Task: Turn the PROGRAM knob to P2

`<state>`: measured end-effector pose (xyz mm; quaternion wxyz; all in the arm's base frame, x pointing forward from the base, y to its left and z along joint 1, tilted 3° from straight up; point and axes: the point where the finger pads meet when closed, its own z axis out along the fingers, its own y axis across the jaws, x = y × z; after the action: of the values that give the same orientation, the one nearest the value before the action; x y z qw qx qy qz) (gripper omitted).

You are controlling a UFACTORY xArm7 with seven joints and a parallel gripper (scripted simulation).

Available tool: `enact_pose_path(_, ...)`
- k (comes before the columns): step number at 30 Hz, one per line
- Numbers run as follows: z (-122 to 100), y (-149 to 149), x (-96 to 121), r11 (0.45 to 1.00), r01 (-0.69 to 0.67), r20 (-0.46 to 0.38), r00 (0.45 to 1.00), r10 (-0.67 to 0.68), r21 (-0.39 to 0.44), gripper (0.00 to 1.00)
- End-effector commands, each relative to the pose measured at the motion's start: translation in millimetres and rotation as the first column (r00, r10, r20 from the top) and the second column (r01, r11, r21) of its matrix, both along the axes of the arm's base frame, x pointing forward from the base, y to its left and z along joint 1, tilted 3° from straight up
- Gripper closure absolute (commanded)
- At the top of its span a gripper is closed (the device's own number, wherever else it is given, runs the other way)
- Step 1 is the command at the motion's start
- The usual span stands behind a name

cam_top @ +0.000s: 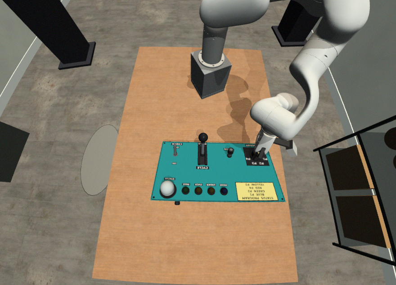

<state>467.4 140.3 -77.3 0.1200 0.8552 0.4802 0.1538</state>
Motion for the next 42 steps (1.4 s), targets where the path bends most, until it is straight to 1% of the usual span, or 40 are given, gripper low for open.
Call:
enact_pose_path(1, 0.9, -0.2, 1.0, 0.992, -0.124, 0.008, 0.992, 0.125, -0.035, 1.00)
enact_pose_path(8, 0.9, -0.2, 1.0, 0.968, -0.238, -0.006, 0.971, 0.238, -0.083, 1.00)
enact_pose_path(10, 0.9, -0.2, 1.0, 0.968, -0.238, -0.006, 0.971, 0.238, -0.083, 1.00)
enact_pose_path(21, 0.9, -0.2, 1.0, 0.927, -0.353, -0.026, 0.936, 0.352, -0.131, 1.00)
enact_pose_path(32, 0.9, -0.2, 1.0, 0.908, -0.392, -0.035, 0.919, 0.392, -0.147, 1.00)
enact_pose_path(42, 0.9, -0.2, 1.0, 0.904, -0.400, -0.037, 0.916, 0.399, -0.150, 1.00)
